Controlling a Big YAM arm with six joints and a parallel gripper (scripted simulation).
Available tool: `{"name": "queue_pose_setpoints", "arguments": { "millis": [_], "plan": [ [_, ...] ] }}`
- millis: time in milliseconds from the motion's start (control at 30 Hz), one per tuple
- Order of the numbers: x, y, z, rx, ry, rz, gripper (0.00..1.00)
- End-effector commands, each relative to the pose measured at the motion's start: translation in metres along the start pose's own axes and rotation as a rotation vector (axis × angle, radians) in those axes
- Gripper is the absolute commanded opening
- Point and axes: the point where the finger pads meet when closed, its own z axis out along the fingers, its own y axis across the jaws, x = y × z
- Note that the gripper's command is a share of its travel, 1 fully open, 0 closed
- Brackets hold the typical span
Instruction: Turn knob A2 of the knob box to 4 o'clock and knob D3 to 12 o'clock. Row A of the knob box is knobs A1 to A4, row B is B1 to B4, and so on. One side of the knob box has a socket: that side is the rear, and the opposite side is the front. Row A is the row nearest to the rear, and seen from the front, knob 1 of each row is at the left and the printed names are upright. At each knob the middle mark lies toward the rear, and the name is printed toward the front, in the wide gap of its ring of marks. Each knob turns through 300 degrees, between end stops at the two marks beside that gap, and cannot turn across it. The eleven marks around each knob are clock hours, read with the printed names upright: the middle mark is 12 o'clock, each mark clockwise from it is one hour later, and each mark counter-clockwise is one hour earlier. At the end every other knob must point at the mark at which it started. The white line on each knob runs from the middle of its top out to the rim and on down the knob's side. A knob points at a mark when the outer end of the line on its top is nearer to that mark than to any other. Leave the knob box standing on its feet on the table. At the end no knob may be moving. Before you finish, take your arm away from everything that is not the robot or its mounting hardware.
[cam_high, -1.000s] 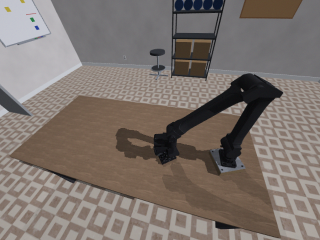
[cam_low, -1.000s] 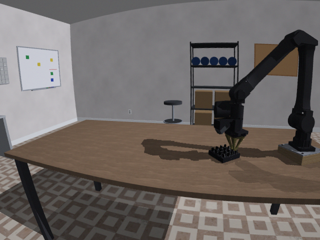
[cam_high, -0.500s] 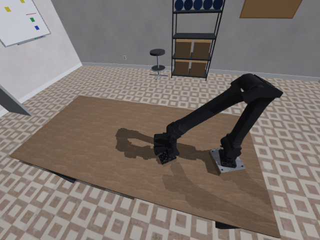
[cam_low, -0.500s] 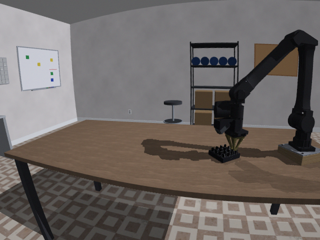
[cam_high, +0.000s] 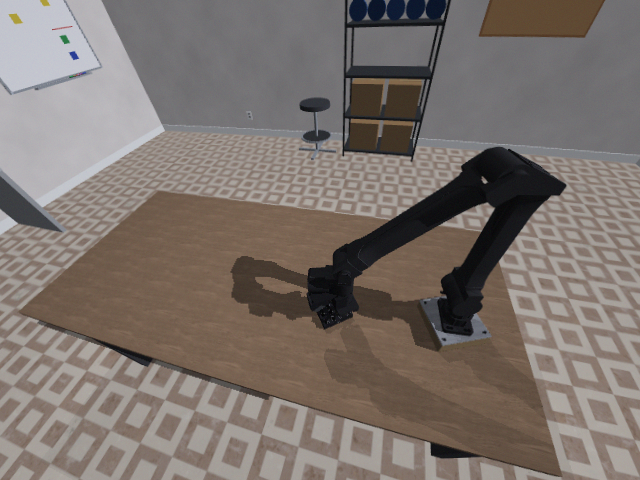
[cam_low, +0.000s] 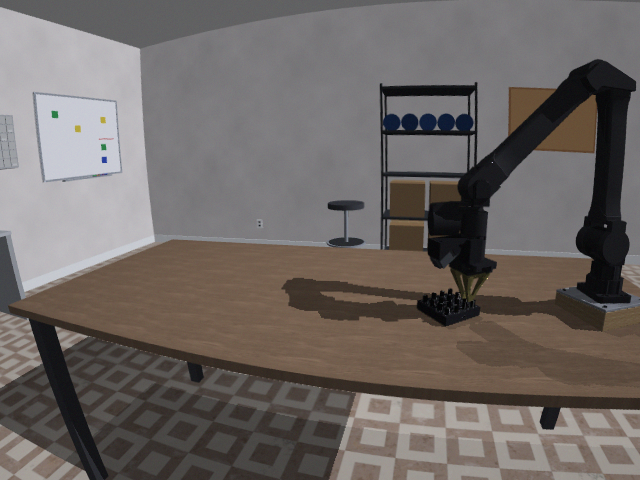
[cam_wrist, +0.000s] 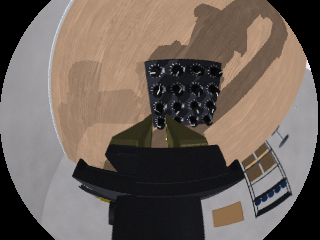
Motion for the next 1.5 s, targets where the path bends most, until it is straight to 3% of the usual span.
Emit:
{"name": "queue_pose_setpoints", "arguments": {
  "millis": [0,1467],
  "plan": [
    [-0.0148,-0.01,-0.0085,0.018,-0.04,0.006,0.18],
    [-0.0196,-0.0113,-0.0095,0.019,-0.044,0.006,0.18]
  ]
}}
